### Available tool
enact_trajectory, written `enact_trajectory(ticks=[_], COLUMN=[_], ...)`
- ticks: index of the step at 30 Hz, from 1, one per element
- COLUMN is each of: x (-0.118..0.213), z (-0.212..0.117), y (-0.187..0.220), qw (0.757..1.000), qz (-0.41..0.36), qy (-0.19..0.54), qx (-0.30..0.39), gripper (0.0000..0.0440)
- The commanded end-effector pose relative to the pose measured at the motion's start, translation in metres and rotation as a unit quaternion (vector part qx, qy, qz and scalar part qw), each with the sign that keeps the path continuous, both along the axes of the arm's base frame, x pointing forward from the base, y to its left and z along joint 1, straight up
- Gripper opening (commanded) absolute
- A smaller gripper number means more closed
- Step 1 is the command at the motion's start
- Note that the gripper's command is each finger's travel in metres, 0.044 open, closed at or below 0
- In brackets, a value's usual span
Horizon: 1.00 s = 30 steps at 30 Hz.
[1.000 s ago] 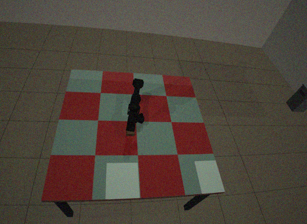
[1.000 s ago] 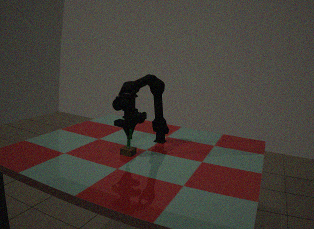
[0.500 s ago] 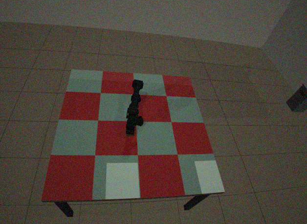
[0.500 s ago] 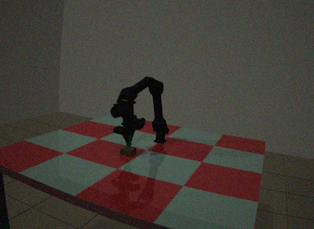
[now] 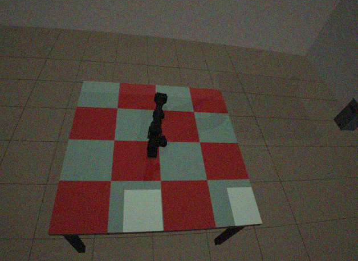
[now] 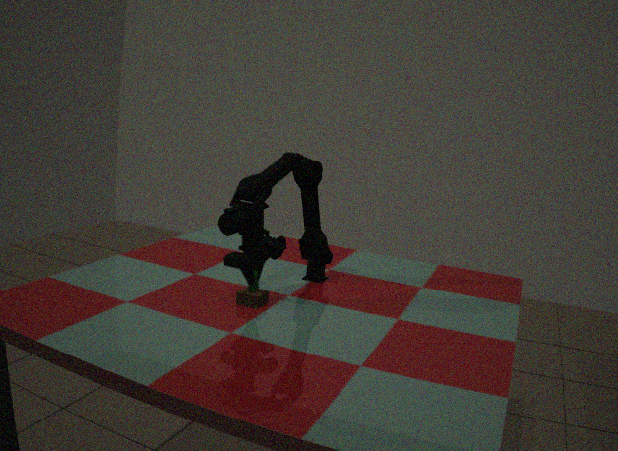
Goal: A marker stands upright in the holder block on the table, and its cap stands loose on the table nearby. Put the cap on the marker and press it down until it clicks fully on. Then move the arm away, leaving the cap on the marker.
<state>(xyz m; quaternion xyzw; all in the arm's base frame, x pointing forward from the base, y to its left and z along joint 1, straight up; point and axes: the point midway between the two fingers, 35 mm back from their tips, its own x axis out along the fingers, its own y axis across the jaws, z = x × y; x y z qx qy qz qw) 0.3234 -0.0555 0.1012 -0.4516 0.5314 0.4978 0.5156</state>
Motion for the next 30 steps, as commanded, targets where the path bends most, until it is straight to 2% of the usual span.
enact_trajectory(ticks=[1,30], x=[-0.0089,-0.0105], z=[-0.0150,-0.0210], y=[0.0026,-0.0047], qw=[1.000,0.999], qz=[0.007,0.042], qy=[0.027,0.025], qx=[0.008,-0.003], gripper=[0.0066,0.0114])
